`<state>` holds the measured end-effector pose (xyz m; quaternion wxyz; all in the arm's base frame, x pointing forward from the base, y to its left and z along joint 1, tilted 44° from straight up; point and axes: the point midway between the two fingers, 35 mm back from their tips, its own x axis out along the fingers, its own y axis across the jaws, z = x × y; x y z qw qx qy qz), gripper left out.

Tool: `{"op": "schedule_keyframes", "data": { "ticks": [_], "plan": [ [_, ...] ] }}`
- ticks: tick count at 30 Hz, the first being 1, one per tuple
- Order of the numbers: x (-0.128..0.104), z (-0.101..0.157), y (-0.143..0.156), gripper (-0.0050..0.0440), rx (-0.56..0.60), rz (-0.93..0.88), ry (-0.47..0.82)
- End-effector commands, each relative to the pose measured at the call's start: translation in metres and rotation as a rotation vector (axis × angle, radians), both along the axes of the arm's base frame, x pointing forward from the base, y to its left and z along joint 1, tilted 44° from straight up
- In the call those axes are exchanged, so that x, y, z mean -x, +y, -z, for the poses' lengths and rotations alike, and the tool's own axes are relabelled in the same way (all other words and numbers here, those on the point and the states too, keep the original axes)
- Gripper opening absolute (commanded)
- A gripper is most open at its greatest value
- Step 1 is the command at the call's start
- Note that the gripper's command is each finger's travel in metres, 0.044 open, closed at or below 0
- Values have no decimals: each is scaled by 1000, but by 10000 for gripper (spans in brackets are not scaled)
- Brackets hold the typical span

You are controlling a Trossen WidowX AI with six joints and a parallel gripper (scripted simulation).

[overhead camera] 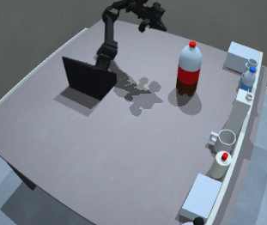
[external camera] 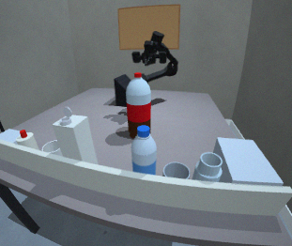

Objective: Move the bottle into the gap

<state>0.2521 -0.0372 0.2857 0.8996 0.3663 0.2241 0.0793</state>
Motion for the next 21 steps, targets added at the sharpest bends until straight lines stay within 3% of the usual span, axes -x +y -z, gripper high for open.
{"op": "schedule_keyframes", "data": {
  "ticks": [1, 21],
  "plan": [
    [-1, 2, 3, -50, 4, 3, 1],
    [-4, 22, 22, -50, 18, -1, 18]
  ]
}}
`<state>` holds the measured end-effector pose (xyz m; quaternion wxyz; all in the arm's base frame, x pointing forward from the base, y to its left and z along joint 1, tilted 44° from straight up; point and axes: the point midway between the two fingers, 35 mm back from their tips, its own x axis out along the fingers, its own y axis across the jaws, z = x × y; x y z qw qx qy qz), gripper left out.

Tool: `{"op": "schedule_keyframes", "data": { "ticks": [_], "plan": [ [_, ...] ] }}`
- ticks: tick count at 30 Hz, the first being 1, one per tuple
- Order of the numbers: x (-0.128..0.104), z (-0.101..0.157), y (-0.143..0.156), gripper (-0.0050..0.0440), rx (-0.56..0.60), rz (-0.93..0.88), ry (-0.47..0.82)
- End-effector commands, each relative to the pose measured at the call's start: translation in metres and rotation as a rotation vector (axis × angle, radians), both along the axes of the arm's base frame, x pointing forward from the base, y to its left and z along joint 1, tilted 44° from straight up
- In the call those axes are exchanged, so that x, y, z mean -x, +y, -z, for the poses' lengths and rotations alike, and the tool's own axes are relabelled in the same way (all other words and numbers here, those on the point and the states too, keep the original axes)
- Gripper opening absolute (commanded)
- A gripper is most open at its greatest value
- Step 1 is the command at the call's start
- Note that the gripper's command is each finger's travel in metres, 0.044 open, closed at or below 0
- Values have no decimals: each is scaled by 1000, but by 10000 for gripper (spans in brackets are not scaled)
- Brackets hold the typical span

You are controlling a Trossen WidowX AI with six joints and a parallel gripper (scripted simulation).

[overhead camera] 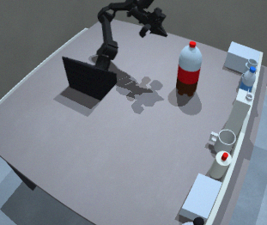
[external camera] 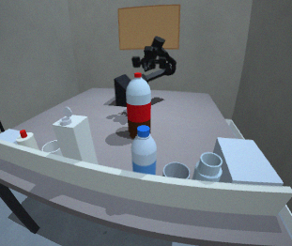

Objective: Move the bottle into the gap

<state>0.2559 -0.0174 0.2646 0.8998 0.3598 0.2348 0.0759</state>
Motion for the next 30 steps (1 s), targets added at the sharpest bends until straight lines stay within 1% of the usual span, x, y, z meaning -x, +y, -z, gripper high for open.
{"op": "schedule_keyframes", "data": {
  "ticks": [1, 30],
  "plan": [
    [0, 2, 4, -50, 4, 3, -2],
    [-1, 33, 35, -50, 14, 4, -1]
  ]
}}
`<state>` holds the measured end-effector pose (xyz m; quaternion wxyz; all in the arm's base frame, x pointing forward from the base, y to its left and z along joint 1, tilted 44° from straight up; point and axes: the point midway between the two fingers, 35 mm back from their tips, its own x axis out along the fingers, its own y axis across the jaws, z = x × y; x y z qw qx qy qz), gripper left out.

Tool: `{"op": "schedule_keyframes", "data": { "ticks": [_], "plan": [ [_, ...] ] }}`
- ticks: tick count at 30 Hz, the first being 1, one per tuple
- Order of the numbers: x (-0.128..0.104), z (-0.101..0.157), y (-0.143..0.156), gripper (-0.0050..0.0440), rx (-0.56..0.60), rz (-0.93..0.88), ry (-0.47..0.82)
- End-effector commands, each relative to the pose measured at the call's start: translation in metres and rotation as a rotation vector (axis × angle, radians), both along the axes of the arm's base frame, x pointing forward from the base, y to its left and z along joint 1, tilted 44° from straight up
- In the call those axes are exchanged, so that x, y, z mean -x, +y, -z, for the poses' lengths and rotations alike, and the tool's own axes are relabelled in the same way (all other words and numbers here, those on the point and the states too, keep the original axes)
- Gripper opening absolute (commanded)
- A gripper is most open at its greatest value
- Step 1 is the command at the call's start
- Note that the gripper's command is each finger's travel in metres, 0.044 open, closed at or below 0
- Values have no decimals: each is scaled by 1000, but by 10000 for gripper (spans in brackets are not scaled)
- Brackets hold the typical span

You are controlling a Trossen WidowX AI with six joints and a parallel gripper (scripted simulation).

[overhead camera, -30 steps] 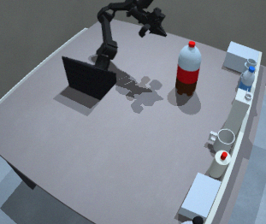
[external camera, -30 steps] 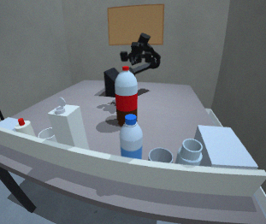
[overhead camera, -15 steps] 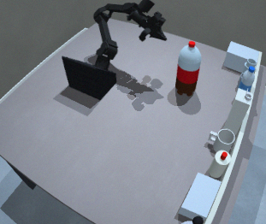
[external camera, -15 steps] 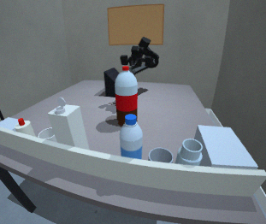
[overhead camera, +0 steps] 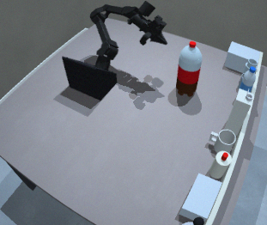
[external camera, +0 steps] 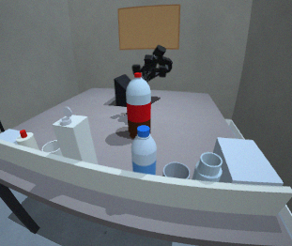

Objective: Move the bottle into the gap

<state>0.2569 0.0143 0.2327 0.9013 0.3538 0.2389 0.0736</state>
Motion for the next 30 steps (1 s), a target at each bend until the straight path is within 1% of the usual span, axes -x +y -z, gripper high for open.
{"op": "schedule_keyframes", "data": {
  "ticks": [1, 30],
  "plan": [
    [0, 1, 3, -50, 1, 5, -8],
    [6, 31, 34, -50, -14, 11, -34]
  ]
}}
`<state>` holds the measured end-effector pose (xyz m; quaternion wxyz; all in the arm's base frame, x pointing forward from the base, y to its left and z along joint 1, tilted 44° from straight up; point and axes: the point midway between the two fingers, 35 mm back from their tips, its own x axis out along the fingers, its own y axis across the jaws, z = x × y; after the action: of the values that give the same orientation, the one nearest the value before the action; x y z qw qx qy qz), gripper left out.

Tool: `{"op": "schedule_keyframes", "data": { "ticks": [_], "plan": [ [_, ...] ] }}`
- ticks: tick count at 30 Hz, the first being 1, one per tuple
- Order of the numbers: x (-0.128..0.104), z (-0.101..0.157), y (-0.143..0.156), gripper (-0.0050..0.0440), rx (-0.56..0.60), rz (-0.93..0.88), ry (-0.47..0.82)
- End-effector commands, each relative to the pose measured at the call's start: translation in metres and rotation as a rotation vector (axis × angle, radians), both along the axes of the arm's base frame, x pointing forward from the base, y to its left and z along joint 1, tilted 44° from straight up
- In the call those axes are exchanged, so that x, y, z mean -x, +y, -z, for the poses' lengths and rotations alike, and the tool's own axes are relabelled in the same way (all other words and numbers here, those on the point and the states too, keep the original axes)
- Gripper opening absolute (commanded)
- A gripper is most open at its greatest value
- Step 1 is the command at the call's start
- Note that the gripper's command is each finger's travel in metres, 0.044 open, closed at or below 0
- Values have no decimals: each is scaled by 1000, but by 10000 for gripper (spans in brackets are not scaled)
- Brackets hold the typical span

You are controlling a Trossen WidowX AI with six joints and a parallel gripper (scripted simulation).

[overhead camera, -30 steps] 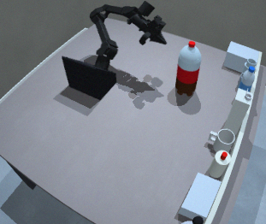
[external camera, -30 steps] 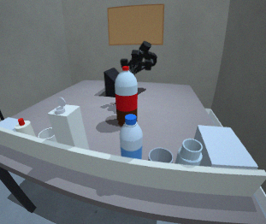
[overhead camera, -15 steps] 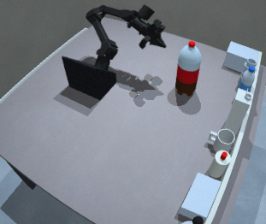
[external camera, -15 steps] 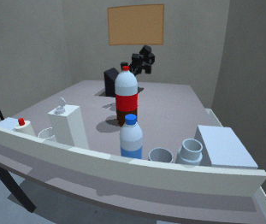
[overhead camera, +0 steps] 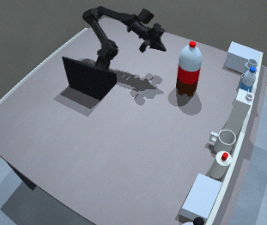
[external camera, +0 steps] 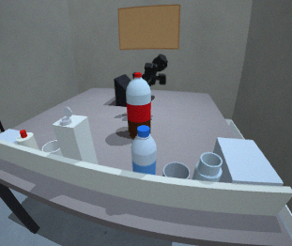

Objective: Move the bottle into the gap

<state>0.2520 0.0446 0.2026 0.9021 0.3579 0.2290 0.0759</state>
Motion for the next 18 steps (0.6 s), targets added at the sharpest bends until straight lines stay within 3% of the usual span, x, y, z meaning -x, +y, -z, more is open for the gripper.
{"op": "schedule_keyframes", "data": {
  "ticks": [1, 18],
  "plan": [
    [1, 2, 4, -50, -6, 6, -16],
    [6, 16, 19, -50, -25, 9, -31]
  ]
}}
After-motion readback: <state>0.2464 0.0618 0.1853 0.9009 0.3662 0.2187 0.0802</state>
